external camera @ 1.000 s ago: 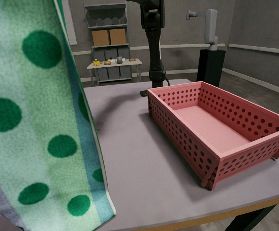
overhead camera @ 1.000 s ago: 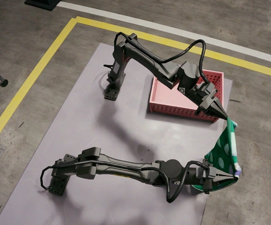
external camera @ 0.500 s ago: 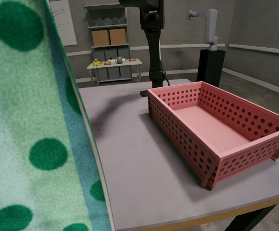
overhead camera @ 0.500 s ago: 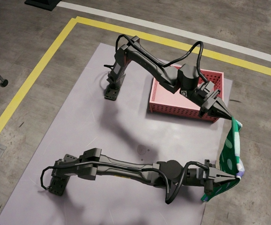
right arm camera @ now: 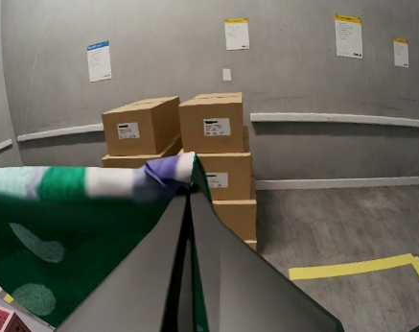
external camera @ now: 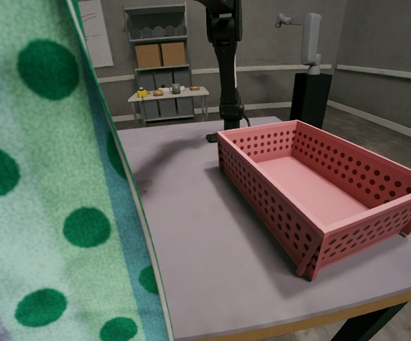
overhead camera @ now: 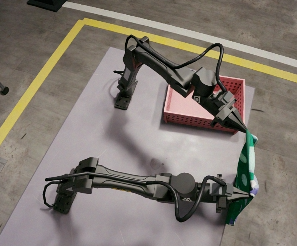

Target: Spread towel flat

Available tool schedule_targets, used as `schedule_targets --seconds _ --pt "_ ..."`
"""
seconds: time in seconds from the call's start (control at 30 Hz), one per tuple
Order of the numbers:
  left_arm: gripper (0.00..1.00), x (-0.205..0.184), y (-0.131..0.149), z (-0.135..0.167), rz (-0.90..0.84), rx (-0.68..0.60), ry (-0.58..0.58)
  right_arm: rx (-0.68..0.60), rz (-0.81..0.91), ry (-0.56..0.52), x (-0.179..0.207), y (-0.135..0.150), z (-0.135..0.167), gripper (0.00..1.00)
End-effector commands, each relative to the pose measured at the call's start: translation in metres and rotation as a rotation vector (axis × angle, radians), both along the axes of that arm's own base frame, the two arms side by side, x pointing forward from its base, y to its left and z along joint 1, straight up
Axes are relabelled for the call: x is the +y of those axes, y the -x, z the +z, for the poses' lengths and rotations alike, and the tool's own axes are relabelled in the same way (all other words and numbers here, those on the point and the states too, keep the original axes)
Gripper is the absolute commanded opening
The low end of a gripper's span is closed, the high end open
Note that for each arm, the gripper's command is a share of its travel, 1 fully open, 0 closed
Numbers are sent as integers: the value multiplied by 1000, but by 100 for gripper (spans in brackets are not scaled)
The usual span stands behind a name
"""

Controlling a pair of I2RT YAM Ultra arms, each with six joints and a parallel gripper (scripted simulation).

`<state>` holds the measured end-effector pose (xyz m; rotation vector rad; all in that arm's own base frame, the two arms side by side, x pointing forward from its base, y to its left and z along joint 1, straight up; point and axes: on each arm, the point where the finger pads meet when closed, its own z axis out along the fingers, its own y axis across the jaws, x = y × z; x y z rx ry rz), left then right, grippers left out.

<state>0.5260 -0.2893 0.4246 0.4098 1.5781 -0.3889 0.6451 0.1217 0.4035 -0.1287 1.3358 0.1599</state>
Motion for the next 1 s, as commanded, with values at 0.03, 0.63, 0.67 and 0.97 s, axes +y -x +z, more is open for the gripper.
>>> schedule_targets --seconds 0.03,0.63,0.67,0.97 --pt "0 0 21 -5 -7 67 -30 62 -29 8 -16 22 18 0" --pt "0 -12 89 -75 -90 371 -222 581 -35 106 -32 89 -33 0" --pt "0 -12 89 -75 -91 371 -222 581 -31 107 -30 89 -33 0" --pt "0 -19 115 -85 -129 459 -288 743 -33 136 -36 116 -62 0"
